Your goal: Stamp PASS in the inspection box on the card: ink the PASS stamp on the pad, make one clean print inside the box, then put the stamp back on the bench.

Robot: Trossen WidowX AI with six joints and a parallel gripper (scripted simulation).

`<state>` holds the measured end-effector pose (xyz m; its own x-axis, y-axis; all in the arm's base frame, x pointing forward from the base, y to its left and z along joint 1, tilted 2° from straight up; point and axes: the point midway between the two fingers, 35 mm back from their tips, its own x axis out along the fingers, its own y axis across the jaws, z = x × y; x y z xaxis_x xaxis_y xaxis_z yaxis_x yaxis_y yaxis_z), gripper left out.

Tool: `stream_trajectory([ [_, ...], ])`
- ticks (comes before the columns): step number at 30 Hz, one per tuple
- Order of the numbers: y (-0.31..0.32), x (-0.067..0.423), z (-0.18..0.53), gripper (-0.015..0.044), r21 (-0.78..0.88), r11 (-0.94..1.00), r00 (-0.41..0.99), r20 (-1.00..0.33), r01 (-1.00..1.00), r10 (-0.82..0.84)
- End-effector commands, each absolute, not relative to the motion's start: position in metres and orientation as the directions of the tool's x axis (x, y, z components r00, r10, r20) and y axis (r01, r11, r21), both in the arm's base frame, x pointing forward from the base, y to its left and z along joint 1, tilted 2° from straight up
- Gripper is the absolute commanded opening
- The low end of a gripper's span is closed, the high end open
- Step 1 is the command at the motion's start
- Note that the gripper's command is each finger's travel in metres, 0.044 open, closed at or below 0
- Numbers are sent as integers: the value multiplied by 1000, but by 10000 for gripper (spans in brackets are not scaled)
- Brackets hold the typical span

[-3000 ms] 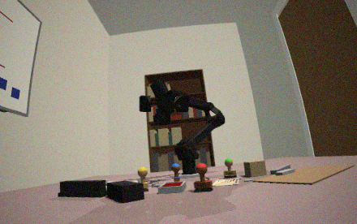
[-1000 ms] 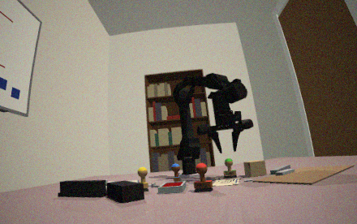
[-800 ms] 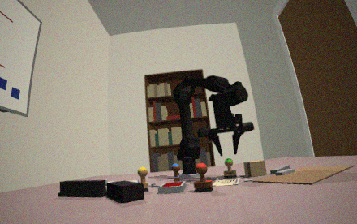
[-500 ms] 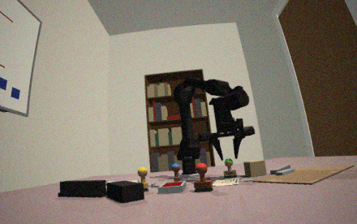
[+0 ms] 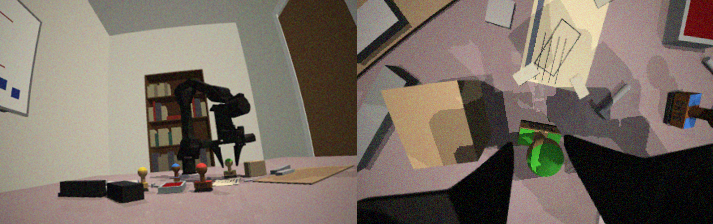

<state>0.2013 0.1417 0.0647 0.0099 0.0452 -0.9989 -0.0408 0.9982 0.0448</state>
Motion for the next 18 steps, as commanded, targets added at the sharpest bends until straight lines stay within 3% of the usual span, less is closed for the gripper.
stream_trajectory([
  [1, 140, 200, 56, 217, 37, 999, 4, -999, -37, 38],
  [11, 140, 199, 49, 217, 37, 999, 4, -999, -36, 38],
  [18, 141, 200, 52, 171, 40, 998, 7, -999, -40, 40],
])
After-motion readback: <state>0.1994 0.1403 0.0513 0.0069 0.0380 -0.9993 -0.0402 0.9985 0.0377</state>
